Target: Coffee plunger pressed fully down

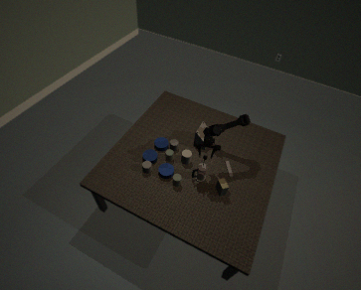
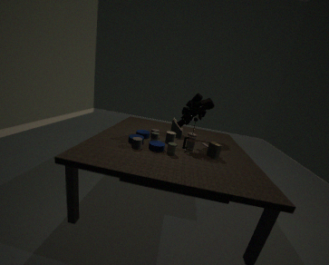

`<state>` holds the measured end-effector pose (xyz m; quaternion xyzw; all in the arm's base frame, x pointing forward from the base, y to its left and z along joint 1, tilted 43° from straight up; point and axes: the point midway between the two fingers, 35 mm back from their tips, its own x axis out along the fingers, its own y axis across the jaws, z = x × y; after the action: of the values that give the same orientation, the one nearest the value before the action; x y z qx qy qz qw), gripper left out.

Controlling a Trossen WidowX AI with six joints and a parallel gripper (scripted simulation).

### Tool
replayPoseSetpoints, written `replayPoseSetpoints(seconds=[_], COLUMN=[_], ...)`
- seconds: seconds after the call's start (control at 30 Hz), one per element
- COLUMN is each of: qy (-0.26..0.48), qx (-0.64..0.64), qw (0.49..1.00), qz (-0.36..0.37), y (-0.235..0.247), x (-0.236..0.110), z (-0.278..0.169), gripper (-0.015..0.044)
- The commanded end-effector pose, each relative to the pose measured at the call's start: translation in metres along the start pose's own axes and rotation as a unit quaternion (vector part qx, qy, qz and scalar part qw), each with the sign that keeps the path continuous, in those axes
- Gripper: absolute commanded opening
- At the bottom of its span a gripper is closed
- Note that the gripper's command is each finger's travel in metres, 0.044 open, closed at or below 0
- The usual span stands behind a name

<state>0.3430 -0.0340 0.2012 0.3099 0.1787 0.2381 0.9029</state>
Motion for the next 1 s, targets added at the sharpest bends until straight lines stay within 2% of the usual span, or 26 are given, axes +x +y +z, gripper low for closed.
replayPoseSetpoints(seconds=[0.0,0.17,0.2,0.97], qy=[-0.001,-0.001,-0.001,0.000], qx=[0.002,0.002,0.002,0.001], qw=[1.000,1.000,1.000,1.000], qz=[-0.002,-0.002,-0.002,-0.002], y=[0.000,0.000,0.000,-0.003], x=[0.001,0.001,0.001,0.013], z=[0.000,0.000,0.000,-0.014], gripper=[0.0256,0.0125,0.0120,0.0120])
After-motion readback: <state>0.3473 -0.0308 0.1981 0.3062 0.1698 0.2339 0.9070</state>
